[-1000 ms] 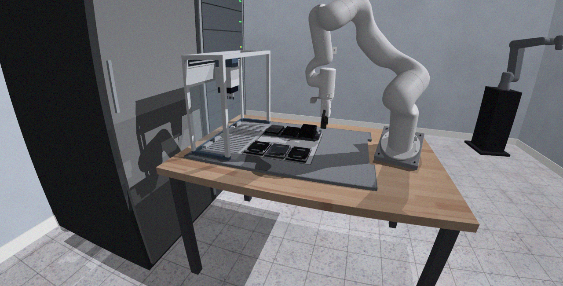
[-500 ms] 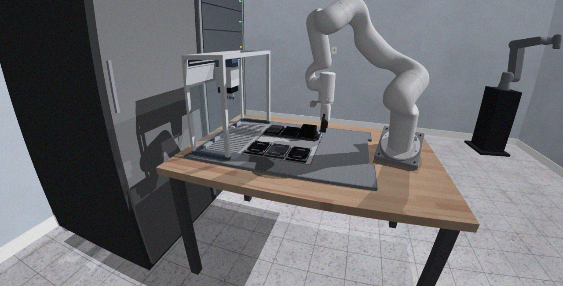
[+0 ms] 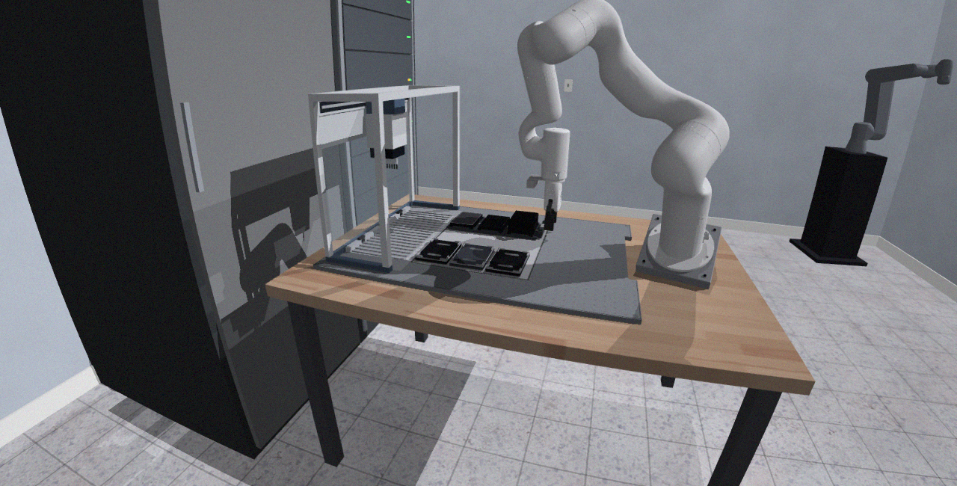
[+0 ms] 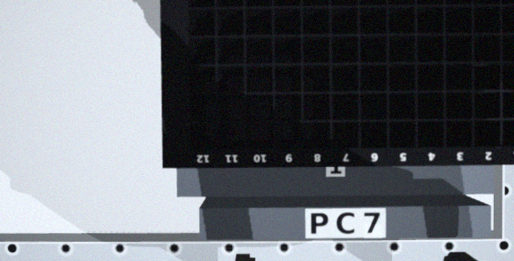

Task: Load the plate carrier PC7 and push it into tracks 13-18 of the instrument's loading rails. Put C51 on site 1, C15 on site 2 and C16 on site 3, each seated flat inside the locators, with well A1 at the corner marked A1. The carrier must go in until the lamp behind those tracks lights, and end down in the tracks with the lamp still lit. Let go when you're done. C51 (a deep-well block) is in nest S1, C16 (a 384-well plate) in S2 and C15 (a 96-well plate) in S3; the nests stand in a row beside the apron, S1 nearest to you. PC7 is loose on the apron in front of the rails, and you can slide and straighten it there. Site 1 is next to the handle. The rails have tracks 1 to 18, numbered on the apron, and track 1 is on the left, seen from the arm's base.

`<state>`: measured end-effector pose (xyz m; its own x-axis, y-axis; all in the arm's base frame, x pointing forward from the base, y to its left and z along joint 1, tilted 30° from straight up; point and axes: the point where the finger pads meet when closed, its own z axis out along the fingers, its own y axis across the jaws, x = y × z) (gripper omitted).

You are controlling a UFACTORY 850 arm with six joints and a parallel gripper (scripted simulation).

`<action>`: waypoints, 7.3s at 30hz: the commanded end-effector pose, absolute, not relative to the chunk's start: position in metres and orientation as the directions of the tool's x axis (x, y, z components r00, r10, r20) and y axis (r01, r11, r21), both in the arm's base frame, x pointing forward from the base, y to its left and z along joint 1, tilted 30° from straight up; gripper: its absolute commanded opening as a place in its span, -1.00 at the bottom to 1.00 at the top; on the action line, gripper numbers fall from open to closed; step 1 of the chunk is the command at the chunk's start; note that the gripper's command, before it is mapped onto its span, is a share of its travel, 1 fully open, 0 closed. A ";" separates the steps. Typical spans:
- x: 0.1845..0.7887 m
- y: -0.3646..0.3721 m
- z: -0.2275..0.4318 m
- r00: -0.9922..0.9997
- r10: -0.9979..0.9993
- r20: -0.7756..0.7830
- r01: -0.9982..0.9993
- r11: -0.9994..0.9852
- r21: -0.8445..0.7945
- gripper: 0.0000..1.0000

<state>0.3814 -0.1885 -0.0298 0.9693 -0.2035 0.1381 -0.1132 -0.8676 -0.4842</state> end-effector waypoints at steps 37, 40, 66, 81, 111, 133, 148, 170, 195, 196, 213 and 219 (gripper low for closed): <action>0.386 -0.181 -0.045 0.969 -0.204 0.140 -0.113 -0.868 -0.483 0.63; 0.386 -0.180 -0.047 0.969 -0.204 0.140 -0.113 -0.868 -0.483 0.63; 0.397 -0.182 -0.047 0.969 -0.204 0.140 -0.113 -0.868 -0.483 0.63; 0.410 -0.184 -0.045 0.969 -0.204 0.140 -0.113 -0.868 -0.483 0.63; 0.435 -0.190 -0.041 0.969 -0.204 0.140 -0.113 -0.868 -0.483 0.63; 0.455 -0.194 -0.038 0.969 -0.204 0.140 -0.113 -0.868 -0.483 0.63; 0.467 -0.196 -0.036 0.969 -0.204 0.140 -0.113 -0.868 -0.483 0.63; 0.487 -0.200 -0.034 0.969 -0.204 0.140 -0.113 -0.868 -0.483 0.63; 0.507 -0.205 -0.031 0.969 -0.204 0.140 -0.113 -0.868 -0.483 0.63; 0.508 -0.205 -0.031 0.969 -0.204 0.140 -0.113 -0.868 -0.483 0.63; 0.523 -0.208 -0.028 0.969 -0.204 0.140 -0.113 -0.868 -0.483 0.63; 0.528 -0.209 -0.028 0.969 -0.204 0.141 -0.113 -0.868 -0.483 0.63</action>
<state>0.5229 -0.2074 -0.0289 0.9691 -0.2038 0.1392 -0.1130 -0.8678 -0.4839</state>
